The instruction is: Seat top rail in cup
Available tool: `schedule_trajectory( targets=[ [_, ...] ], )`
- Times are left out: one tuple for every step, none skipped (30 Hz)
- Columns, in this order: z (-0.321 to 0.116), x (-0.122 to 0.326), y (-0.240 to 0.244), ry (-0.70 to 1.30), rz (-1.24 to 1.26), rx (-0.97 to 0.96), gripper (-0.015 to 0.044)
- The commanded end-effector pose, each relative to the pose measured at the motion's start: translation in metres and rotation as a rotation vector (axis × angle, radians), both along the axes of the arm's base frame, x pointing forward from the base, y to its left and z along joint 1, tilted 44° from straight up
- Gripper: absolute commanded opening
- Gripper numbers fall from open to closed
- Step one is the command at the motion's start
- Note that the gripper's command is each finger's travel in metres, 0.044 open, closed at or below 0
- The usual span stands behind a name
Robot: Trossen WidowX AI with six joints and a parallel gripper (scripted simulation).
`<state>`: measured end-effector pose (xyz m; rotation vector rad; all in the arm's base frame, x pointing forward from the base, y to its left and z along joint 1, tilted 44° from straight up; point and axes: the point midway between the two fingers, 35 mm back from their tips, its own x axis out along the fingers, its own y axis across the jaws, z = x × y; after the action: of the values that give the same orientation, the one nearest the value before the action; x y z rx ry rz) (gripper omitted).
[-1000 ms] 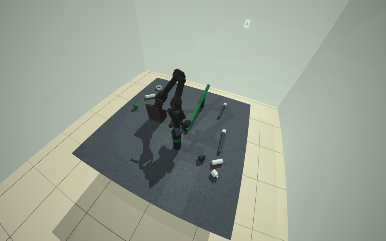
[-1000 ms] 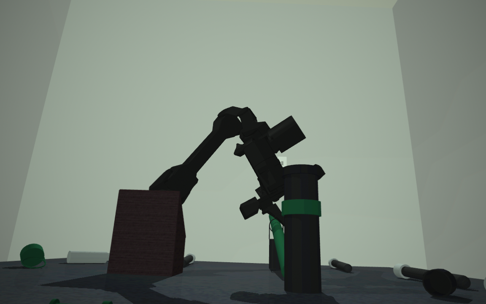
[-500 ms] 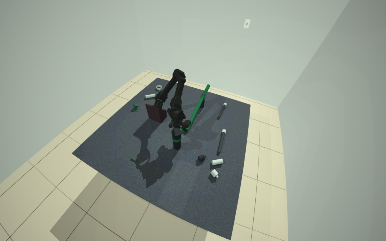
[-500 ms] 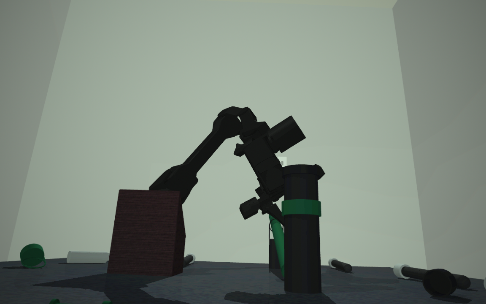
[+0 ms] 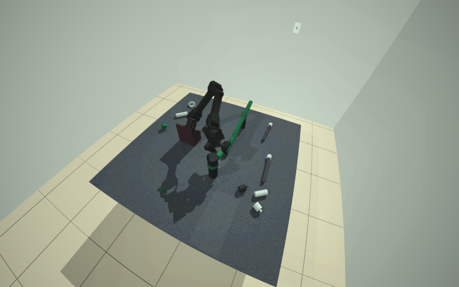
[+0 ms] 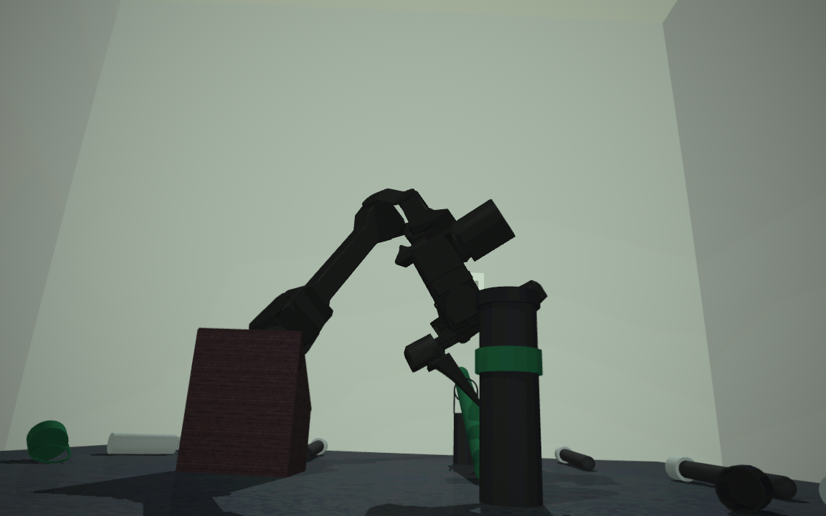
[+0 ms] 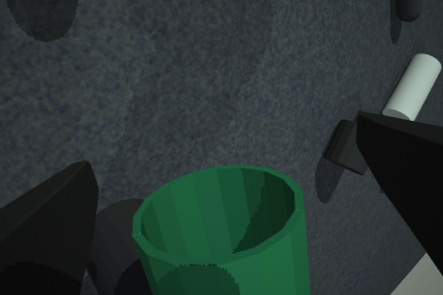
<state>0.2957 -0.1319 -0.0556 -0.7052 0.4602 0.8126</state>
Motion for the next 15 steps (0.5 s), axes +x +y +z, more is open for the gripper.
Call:
schedule_trajectory(
  targets=[
    [0.017, 0.000, 0.000, 0.002, -0.005, -0.001, 0.0440],
    [0.020, 0.000, 0.000, 0.002, -0.006, 0.000, 0.0440],
    [0.024, 0.000, 0.000, 0.002, -0.006, 0.000, 0.0440],
    [0.028, 0.000, 0.000, 0.003, -0.007, 0.000, 0.0440],
    [0.032, 0.000, 0.001, 0.003, -0.007, 0.000, 0.0440],
    [0.036, -0.001, 0.001, 0.004, -0.008, 0.000, 0.0440],
    [0.038, -0.001, 0.001, 0.004, -0.008, 0.000, 0.0440],
    [0.040, -0.001, 0.002, 0.004, -0.008, 0.001, 0.0440],
    [0.041, -0.001, 0.002, 0.004, -0.008, 0.001, 0.0440],
    [0.042, -0.001, 0.002, 0.004, -0.008, 0.001, 0.0440],
    [0.042, -0.001, 0.002, 0.004, -0.008, 0.001, 0.0440],
    [0.038, 0.000, 0.001, 0.005, -0.014, 0.010, 0.0440],
    [0.043, 0.000, 0.001, 0.030, -0.044, 0.043, 0.0440],
    [0.052, 0.001, 0.001, 0.070, -0.094, 0.099, 0.0440],
    [0.062, 0.001, 0.002, 0.120, -0.154, 0.167, 0.0440]
  ],
)
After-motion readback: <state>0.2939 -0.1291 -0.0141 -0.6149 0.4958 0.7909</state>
